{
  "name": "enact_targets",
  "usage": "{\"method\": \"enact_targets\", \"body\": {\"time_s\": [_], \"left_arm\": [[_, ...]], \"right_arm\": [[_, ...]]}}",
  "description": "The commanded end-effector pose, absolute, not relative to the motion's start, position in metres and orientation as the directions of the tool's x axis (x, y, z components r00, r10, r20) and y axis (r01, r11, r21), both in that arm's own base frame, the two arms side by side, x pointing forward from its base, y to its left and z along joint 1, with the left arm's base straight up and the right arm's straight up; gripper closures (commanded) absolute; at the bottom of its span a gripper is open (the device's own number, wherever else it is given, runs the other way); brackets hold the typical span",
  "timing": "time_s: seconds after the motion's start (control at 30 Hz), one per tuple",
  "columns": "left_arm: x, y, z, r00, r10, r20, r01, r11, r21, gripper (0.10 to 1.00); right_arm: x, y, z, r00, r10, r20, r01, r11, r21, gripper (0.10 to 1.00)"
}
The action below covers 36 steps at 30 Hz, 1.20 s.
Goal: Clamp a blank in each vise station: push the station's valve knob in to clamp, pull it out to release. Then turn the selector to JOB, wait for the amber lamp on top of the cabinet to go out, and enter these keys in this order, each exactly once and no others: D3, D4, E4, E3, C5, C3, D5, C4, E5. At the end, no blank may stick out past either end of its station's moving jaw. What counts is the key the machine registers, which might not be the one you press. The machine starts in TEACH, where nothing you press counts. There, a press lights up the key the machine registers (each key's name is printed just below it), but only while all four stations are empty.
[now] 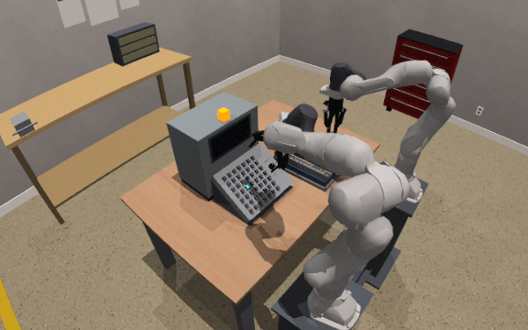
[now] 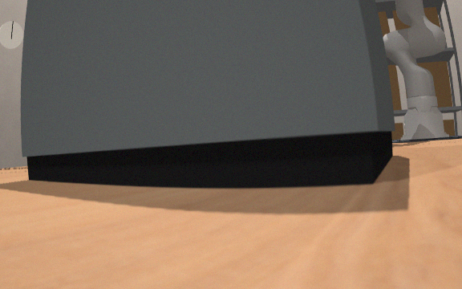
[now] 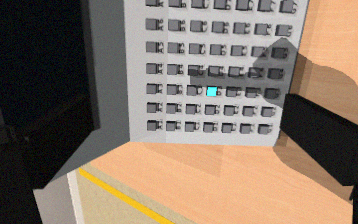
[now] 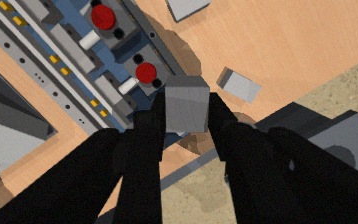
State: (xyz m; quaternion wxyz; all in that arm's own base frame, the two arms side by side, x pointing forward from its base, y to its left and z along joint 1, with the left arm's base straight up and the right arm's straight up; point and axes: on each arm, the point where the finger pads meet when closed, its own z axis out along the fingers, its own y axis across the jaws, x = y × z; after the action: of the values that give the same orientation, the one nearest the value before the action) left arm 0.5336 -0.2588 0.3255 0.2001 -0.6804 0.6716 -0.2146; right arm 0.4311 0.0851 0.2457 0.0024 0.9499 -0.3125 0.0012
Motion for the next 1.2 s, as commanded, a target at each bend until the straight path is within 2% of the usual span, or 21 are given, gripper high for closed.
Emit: {"method": "enact_targets", "body": {"time_s": [0.0,0.47,0.87,1.17], "left_arm": [[0.534,-0.259,0.326,0.006,-1.0,0.024,-0.828,-0.018,-0.561,0.098],[0.534,-0.259,0.326,0.006,-1.0,0.024,-0.828,-0.018,-0.561,0.098],[0.534,-0.259,0.326,0.006,-1.0,0.024,-0.828,-0.018,-0.561,0.098],[0.534,-0.259,0.326,0.006,-1.0,0.024,-0.828,-0.018,-0.561,0.098]], "right_arm": [[0.43,0.097,0.247,0.857,-0.515,0.001,-0.515,-0.857,0.0,0.999],[0.407,0.18,0.247,0.982,-0.187,0.001,-0.187,-0.982,0.0,0.999],[0.393,0.213,0.247,0.999,-0.039,0.0,-0.039,-0.999,0.0,0.999],[0.389,0.22,0.247,1.0,-0.01,0.0,-0.01,-1.0,-0.001,0.999]]}}
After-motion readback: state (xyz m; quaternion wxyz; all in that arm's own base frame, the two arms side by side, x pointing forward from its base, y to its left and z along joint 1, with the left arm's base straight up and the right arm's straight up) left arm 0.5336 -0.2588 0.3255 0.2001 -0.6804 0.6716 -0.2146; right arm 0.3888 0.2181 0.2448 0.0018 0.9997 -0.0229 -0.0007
